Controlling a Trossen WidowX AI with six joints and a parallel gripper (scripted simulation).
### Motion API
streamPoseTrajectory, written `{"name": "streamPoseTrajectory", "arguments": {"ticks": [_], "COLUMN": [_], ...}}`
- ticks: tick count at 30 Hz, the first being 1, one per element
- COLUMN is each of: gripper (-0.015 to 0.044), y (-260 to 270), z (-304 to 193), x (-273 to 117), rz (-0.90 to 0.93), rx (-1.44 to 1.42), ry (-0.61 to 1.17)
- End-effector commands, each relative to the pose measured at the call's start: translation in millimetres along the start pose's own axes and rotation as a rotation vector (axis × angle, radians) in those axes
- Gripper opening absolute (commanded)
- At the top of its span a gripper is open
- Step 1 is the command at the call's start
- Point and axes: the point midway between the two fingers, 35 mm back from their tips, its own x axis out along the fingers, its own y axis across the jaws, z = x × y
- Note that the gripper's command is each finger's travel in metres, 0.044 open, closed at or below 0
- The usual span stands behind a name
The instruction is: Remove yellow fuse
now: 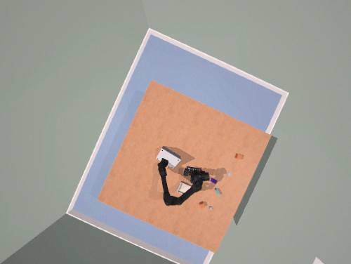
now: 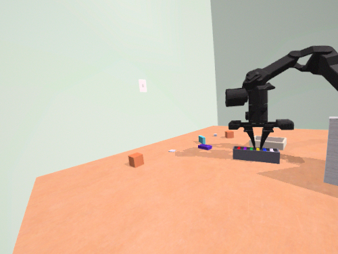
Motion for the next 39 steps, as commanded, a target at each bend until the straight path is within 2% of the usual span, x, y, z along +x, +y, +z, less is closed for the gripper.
{"name": "streamPoseTrajectory", "arguments": {"ticks": [1,14,25,39], "gripper": [0.0074,0.0074,0.0001,0.0], "y": [-0.8,-0.8,-0.2,0.1], "z": [-0.1,-0.1,0.0,-0.1], "x": [4.5,8.6,7.4,2.3], "rz": [-0.001,-0.001,-0.001,-0.001], "rx": [-0.008,-0.007,0.0,-0.001], "ry": [-0.005,-0.005,-0.001,-0.001]}}
